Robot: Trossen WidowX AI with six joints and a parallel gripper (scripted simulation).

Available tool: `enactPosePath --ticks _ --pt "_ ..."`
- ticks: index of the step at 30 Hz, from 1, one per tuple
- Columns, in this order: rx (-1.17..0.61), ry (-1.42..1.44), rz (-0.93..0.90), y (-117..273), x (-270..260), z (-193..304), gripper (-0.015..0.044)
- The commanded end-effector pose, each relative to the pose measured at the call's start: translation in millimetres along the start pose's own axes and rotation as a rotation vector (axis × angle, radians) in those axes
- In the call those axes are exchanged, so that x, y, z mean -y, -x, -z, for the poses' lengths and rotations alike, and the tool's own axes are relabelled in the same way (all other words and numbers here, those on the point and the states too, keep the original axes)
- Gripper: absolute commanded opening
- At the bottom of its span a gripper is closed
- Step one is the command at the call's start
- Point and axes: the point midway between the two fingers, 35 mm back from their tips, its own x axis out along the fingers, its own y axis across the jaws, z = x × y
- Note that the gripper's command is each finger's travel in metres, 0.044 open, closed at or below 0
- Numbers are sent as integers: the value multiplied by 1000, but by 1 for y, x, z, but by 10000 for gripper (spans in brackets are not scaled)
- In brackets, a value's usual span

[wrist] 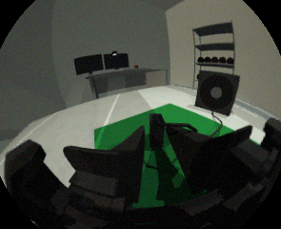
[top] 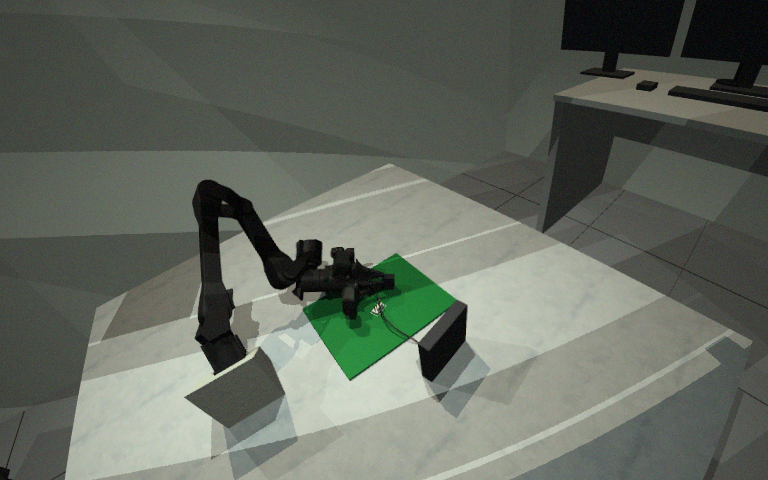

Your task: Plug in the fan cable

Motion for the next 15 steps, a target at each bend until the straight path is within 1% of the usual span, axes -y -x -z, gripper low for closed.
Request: enactPosePath --ticks 1,15 --pt "0 0 0 0 0 0 140" --pt "-2 -1 2 39 -9 -18 140"
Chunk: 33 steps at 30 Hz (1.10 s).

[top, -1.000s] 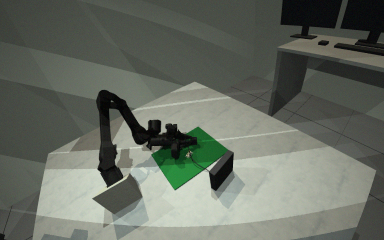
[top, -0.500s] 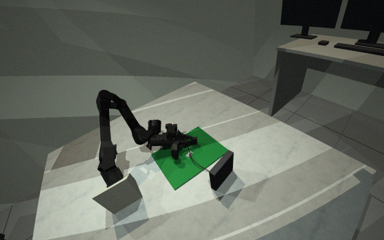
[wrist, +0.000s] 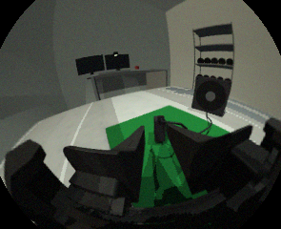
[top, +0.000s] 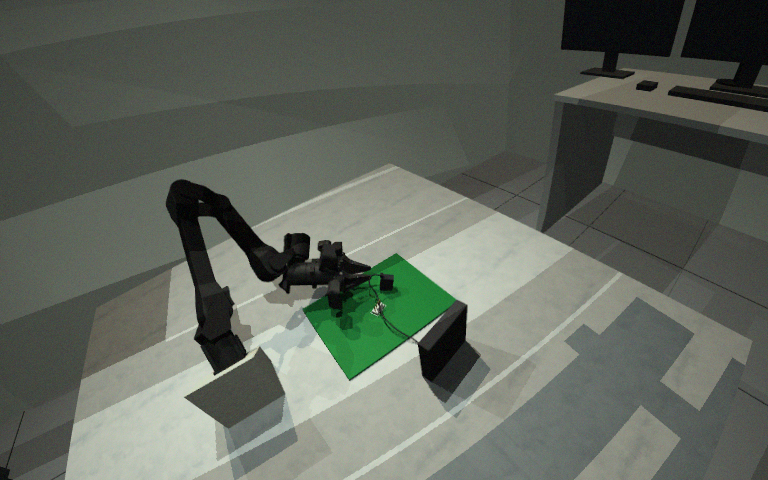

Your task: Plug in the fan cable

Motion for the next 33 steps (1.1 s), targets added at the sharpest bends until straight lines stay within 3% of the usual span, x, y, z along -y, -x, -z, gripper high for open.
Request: enactPosePath --ticks 1,21,33 --pt "3 -3 4 11 0 -5 140" --pt "4 -2 3 66 9 -27 140" --pt "-151 158 99 47 10 -20 440"
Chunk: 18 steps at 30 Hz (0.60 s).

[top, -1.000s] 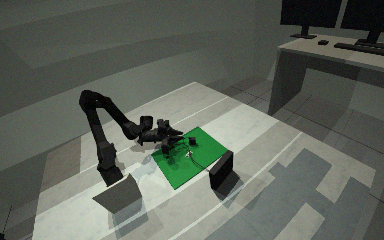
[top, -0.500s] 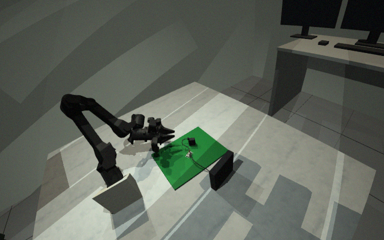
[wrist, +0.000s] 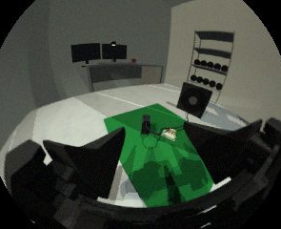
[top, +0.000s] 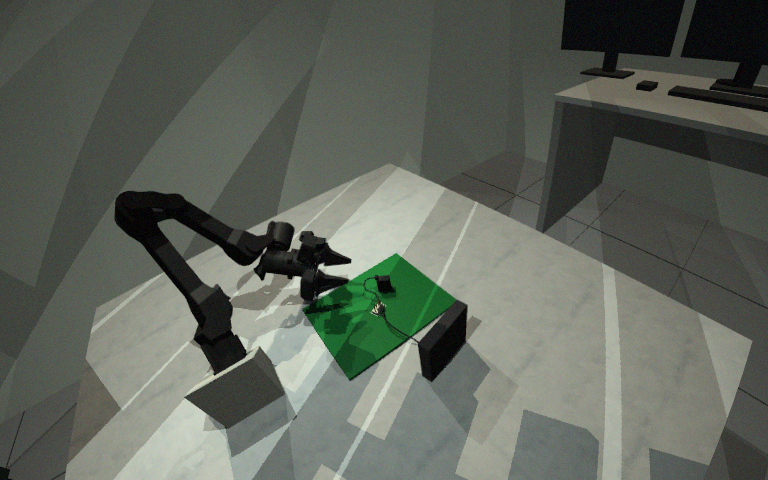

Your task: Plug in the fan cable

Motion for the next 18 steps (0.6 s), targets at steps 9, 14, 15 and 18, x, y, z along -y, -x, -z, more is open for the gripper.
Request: enactPosePath --ticks 9,14,15,18 --pt "-192 148 87 -18 3 4 440" --pt "-282 196 116 -24 6 4 440" --pt "-301 204 121 -25 6 4 440" --pt "-357 227 134 -27 8 4 440"
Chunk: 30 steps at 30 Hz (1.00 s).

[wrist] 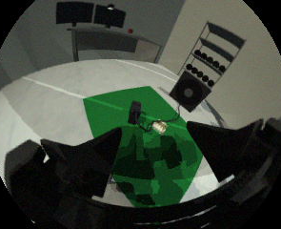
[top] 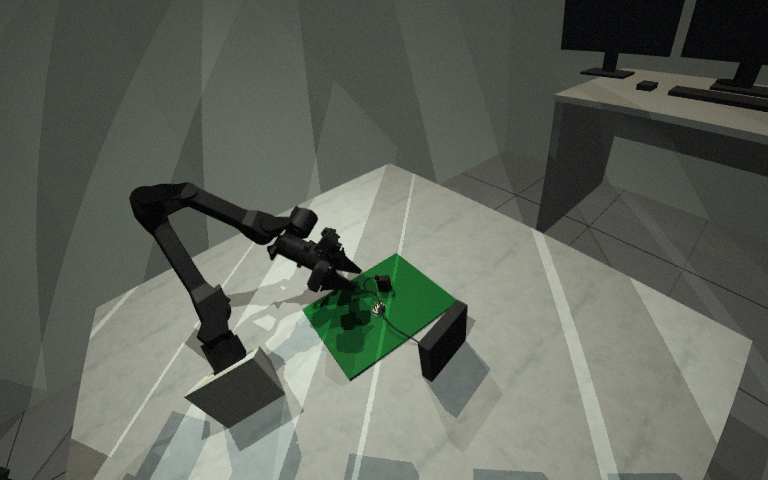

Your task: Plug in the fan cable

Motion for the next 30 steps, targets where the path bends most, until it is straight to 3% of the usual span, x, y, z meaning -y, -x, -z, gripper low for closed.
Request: enactPosePath --ticks 1,30 --pt "-68 32 11 -3 1 0 440" --pt "-601 109 -70 2 15 -14 440"
